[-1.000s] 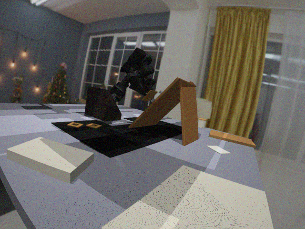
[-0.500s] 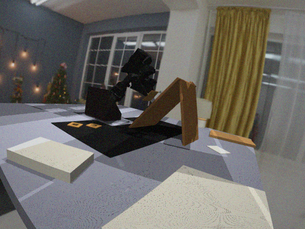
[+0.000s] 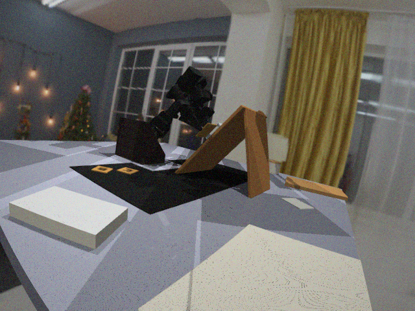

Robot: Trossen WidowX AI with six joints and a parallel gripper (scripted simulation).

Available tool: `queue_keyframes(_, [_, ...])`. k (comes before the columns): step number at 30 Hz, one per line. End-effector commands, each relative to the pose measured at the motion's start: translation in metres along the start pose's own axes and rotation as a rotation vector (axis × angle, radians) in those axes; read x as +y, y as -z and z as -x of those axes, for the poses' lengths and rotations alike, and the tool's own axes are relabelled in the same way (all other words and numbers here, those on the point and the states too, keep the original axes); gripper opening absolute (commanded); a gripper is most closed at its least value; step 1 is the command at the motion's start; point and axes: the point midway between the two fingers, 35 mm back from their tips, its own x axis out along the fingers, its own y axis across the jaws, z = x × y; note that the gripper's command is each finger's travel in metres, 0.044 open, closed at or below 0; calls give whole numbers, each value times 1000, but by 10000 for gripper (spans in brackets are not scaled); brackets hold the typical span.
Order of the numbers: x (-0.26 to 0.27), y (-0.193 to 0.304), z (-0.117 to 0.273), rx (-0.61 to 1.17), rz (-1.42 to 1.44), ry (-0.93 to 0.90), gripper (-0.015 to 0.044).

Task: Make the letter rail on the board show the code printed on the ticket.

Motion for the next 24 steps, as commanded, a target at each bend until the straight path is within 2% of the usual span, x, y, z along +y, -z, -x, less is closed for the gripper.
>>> queue_keyframes(1, [4,-3,1,-7,6,4,0])
queue_keyframes(24, [15,-3,1,-6,5,4,0])
